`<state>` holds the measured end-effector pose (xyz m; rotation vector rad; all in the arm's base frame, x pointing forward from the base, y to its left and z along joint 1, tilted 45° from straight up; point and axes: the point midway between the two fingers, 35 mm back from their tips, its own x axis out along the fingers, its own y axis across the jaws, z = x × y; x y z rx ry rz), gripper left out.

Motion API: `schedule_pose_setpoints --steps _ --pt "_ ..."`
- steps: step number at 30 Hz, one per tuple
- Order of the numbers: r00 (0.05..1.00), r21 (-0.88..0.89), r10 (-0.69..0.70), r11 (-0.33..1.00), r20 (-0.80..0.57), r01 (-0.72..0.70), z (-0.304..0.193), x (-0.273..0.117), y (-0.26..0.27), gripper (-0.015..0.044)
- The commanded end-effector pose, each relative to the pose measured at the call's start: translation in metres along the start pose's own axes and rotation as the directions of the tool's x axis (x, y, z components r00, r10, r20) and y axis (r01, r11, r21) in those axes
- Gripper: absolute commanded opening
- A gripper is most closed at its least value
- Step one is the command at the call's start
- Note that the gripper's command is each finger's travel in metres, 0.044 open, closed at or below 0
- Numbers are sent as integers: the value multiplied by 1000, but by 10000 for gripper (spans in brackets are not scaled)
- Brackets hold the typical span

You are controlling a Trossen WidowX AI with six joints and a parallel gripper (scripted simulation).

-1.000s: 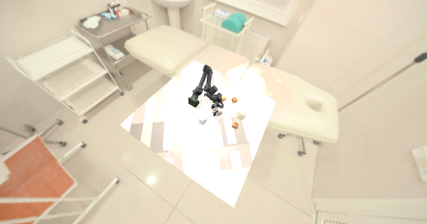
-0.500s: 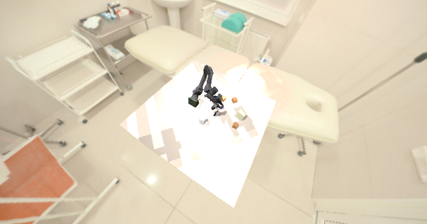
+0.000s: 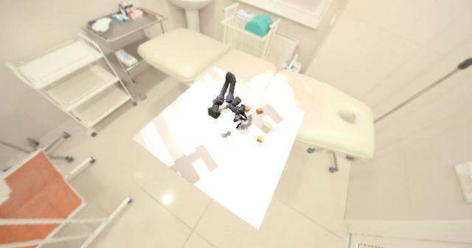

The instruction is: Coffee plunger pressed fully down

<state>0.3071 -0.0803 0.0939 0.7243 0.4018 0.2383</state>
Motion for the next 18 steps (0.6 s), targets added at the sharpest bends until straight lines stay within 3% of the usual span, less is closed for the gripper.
schedule_pose_setpoints --steps 1,18 --pt "1000 14 8 1000 -16 -8 -4 2 0 123" --pt "1000 6 4 1000 -5 -4 0 1 -1 123"
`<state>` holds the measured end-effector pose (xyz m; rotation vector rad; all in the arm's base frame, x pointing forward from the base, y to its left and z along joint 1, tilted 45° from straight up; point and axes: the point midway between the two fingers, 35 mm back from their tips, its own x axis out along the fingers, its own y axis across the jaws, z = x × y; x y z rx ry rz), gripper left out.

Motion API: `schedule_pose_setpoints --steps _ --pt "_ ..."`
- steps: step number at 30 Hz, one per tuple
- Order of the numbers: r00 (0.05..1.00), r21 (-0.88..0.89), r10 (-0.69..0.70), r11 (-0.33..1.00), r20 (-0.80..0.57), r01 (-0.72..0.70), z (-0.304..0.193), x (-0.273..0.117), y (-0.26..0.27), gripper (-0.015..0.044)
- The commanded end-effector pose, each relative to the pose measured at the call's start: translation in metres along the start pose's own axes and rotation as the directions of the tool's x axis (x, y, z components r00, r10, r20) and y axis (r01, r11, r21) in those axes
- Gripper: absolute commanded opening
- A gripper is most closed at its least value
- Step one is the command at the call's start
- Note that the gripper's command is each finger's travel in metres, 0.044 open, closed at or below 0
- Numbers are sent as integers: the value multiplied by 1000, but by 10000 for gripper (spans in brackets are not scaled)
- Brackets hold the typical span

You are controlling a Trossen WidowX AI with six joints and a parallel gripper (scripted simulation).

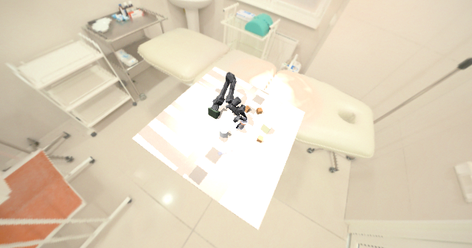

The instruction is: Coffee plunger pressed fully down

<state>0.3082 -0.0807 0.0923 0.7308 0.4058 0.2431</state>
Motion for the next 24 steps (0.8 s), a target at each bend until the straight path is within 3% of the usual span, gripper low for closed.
schedule_pose_setpoints --steps 1,7,19,24 --pt "1000 0 0 1000 -1 0 0 0 0 123" --pt "1000 0 0 1000 -1 0 0 0 0 123" --pt "1000 0 0 1000 -1 0 0 0 0 438" --pt "1000 3 -7 1000 7 7 5 0 0 440"
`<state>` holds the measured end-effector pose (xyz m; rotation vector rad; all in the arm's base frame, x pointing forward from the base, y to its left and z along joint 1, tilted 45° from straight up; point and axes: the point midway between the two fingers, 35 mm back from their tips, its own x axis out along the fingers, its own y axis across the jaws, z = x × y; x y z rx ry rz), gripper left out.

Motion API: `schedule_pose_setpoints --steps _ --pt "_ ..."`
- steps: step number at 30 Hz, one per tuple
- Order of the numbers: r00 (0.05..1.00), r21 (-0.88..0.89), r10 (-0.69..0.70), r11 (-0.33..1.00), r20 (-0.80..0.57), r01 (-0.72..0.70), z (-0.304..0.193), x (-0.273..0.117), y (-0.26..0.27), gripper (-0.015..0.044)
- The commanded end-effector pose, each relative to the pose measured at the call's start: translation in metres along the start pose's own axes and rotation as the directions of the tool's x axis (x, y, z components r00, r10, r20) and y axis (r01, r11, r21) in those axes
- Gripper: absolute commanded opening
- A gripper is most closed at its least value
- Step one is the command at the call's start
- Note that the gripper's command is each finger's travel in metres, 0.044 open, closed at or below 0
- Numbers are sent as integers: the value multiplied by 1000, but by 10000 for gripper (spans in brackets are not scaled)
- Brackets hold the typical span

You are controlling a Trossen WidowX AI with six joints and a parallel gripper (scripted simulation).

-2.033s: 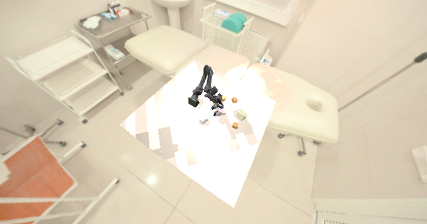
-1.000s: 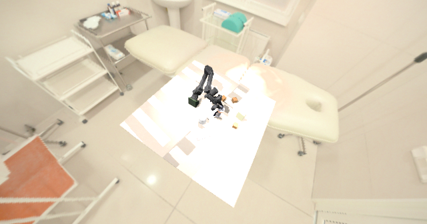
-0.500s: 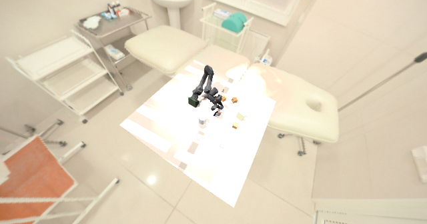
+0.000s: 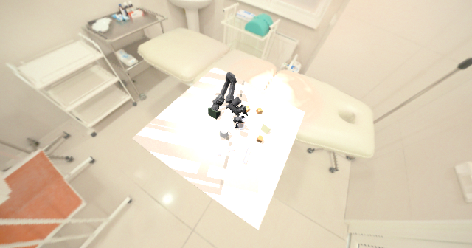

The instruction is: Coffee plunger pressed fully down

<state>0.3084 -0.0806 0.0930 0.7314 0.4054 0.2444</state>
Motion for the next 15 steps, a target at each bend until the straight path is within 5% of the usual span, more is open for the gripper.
schedule_pose_setpoints --steps 1,15 --pt "1000 -4 -16 1000 18 16 9 -1 -1 440" --pt "1000 9 -2 1000 -14 2 54 -63 13 440"
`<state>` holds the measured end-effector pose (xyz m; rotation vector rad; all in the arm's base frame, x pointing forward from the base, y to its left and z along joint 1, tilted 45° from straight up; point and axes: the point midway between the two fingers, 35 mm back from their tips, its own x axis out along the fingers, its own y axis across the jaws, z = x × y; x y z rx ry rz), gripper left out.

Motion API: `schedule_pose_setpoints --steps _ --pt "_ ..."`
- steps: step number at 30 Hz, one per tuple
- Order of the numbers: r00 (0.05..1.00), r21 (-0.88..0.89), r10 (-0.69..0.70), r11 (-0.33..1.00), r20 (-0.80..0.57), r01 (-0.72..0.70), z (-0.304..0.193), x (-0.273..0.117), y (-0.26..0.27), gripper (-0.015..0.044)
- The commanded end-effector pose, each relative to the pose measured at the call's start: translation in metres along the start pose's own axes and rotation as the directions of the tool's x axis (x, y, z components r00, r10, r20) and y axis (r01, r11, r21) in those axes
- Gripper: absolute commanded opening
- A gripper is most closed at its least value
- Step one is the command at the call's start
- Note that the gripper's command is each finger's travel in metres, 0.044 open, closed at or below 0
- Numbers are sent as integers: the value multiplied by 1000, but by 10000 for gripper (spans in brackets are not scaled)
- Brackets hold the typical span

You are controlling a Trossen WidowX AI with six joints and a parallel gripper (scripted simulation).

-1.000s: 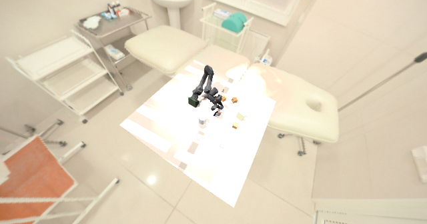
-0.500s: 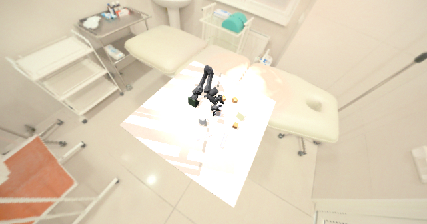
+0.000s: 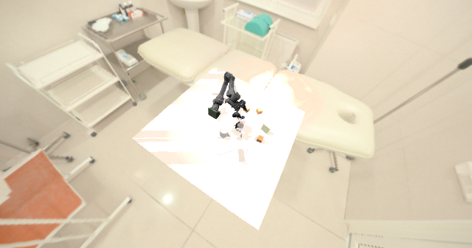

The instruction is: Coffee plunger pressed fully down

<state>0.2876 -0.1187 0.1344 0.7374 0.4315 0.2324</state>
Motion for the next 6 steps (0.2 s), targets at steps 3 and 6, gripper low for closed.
schedule_pose_setpoints --steps 3,6 --pt "1000 -3 16 1000 5 -16 12 -20 10 440" --pt "1000 -3 16 1000 5 -16 12 -20 10 440"
